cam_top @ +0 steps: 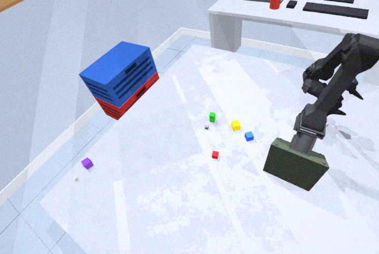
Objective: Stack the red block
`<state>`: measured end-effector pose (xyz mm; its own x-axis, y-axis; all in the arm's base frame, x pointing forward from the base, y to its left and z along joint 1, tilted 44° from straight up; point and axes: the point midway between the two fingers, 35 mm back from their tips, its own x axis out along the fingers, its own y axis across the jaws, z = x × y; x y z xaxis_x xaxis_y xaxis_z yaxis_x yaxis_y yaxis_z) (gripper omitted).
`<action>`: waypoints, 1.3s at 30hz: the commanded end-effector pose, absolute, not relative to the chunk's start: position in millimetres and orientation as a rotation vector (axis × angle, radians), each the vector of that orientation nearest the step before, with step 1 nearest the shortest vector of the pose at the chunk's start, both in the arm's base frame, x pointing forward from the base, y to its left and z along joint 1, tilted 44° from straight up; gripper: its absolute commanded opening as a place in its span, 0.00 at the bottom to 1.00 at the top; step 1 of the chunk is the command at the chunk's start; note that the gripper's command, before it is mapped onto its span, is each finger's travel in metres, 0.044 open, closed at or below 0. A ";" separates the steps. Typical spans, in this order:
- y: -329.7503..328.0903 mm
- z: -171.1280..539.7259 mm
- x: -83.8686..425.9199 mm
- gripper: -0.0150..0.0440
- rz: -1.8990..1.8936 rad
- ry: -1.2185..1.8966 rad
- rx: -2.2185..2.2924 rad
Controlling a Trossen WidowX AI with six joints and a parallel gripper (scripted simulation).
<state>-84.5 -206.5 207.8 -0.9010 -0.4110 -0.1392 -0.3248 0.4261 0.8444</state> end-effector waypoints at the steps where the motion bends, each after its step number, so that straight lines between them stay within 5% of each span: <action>1: -206.9 207.7 -84.0 0.98 -1.499 -2.573 0.670; 20: -252.4 175.3 4.1 1.00 -2.007 -1.647 1.005; 39: -237.9 119.0 167.5 1.00 -1.967 -0.251 0.878</action>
<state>142.1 -247.6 130.8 -0.3650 -0.8175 -0.4455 0.5424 -0.5756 0.6119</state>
